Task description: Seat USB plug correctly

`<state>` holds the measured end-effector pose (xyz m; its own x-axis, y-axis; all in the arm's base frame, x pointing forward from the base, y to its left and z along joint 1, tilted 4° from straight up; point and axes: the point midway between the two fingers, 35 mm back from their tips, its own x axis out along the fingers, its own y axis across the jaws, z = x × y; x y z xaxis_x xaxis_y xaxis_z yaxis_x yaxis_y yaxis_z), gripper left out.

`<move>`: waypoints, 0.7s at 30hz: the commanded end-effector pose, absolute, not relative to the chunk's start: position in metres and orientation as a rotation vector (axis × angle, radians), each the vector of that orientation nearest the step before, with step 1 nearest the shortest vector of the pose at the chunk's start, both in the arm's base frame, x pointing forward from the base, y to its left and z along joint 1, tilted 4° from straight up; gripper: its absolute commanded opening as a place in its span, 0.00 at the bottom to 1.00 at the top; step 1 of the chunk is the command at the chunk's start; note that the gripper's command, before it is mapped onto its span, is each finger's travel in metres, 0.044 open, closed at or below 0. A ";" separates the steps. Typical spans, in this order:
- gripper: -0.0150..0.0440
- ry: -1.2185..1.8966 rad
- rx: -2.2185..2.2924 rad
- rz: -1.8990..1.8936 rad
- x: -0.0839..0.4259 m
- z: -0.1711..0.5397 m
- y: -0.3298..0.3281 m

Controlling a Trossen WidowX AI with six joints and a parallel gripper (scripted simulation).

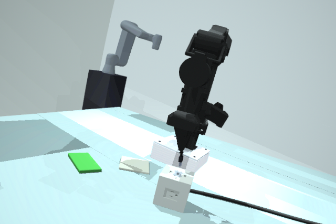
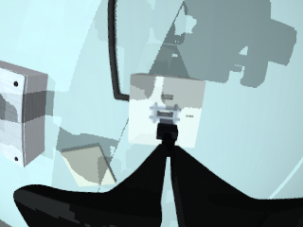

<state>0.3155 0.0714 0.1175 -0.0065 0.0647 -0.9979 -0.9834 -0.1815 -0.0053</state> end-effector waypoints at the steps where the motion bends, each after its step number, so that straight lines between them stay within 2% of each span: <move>1: 0.25 1.083 -1.275 1.356 0.315 0.118 0.071; 21: 0.25 1.325 -0.893 0.988 0.315 0.117 0.071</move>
<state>0.3152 0.0714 0.1170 -0.0077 0.0650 -0.9979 -0.9632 0.2675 0.0249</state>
